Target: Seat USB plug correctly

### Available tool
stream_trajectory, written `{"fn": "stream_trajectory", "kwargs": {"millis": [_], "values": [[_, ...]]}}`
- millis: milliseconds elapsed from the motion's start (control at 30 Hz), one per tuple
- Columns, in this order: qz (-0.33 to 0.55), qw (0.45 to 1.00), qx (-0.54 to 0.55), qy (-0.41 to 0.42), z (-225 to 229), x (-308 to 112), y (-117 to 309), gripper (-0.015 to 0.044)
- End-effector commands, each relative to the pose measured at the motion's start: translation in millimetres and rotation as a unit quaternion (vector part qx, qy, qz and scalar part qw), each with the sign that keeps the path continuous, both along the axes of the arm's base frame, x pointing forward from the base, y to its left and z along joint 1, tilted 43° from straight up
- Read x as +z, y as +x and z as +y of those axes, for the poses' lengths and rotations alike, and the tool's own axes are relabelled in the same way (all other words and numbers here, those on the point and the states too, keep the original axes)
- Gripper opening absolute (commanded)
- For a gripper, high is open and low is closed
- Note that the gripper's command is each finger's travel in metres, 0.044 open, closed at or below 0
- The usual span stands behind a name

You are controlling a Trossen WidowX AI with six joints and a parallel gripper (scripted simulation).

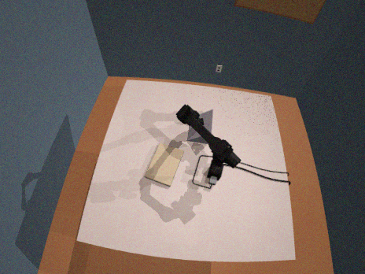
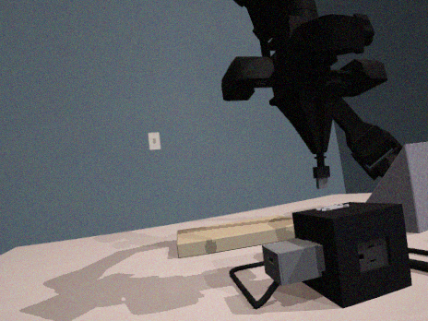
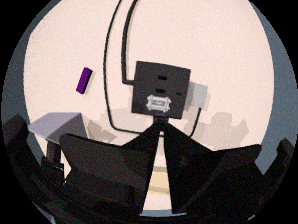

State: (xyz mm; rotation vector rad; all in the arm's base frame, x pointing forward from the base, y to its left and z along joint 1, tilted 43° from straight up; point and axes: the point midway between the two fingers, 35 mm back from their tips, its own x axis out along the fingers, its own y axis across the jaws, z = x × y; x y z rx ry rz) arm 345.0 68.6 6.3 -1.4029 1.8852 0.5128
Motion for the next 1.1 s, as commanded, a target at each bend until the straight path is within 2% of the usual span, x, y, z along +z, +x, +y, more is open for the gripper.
{"fn": "stream_trajectory", "kwargs": {"millis": [0,1067], "values": [[0.003,1.000,0.002,0.001,-0.4,-0.4,-0.5,0.0000],[-0.006,1.000,-0.003,0.007,-1.2,-3.6,-0.4,0.0000]]}}
